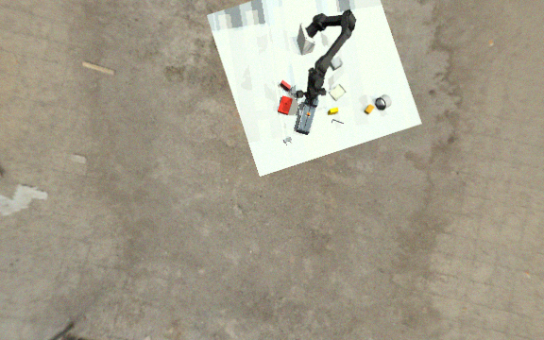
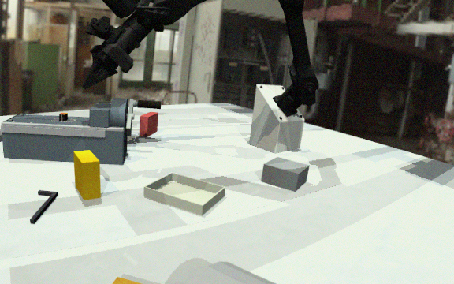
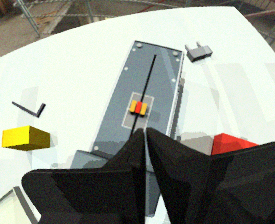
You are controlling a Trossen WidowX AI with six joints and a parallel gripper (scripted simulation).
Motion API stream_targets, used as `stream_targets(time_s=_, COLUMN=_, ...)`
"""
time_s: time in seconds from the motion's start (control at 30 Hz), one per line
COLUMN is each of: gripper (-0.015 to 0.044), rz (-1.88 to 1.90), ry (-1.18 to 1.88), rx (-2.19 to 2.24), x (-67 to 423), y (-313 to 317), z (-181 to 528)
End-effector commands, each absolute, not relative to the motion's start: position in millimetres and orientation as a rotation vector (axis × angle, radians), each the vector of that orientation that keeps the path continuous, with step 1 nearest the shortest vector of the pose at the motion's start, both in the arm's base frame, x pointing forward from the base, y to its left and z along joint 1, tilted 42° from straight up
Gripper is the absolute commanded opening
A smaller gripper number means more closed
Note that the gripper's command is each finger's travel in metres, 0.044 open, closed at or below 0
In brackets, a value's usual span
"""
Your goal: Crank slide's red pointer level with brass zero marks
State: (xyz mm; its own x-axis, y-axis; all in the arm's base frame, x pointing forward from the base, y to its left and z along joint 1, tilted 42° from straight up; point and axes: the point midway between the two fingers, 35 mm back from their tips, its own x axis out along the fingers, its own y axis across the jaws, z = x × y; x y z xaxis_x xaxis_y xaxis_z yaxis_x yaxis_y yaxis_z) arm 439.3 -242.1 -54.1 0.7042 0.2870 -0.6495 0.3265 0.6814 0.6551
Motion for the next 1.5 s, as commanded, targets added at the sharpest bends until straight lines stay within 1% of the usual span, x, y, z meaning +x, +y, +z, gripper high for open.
stream_targets(time_s=0.0, gripper=0.0000, rz=-0.025, ry=0.815, rx=0.845, x=439.3, y=-242.2, z=-54.2)
stream_targets(time_s=0.4, gripper=0.0000, rz=-0.025, ry=0.815, rx=0.846, x=439.3, y=-242.1, z=-54.1)
stream_targets(time_s=0.97, gripper=0.0440, rz=-0.025, ry=0.815, rx=0.846, x=439.3, y=-242.1, z=-54.1)
stream_targets(time_s=1.0, gripper=0.0440, rz=-0.025, ry=0.815, rx=0.846, x=439.3, y=-242.1, z=-54.1)
stream_targets(time_s=1.47, gripper=0.0072, rz=-0.025, ry=0.815, rx=0.846, x=439.3, y=-242.1, z=-54.1)
